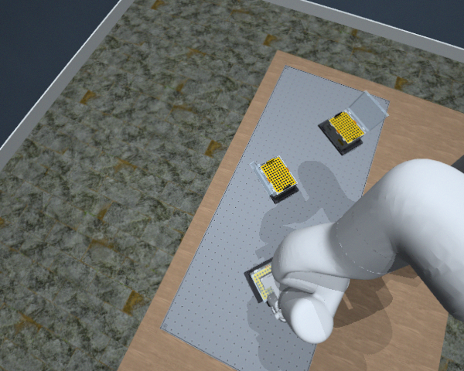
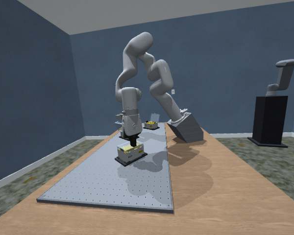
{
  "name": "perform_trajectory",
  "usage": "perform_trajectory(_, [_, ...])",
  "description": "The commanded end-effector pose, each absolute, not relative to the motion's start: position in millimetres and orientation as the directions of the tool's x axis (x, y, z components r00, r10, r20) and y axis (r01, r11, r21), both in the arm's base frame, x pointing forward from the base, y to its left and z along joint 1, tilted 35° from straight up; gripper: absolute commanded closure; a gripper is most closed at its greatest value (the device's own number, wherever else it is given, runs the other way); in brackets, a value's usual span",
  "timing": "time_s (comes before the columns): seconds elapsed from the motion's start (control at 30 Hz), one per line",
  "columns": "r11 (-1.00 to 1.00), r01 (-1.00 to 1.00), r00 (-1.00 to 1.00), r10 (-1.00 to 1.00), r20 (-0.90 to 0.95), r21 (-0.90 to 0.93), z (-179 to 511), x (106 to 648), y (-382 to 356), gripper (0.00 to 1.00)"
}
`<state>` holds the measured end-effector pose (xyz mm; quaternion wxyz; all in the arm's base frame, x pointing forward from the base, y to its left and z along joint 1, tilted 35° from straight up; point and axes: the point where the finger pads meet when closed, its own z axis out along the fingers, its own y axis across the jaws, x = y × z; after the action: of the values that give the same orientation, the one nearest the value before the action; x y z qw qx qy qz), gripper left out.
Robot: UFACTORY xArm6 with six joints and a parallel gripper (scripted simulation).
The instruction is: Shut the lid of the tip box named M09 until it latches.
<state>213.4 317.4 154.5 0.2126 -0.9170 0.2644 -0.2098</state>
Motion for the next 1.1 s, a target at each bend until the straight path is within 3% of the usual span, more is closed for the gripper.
perform_trajectory(0.0, [-0.770, -0.397, 0.772, -0.574, 0.273, -0.499, 153.8, 213.6, 317.0, 1.00])
perform_trajectory(1.07, [-0.770, -0.397, 0.772, -0.574, 0.273, -0.499, 162.0, 208.6, 314.3, 1.00])
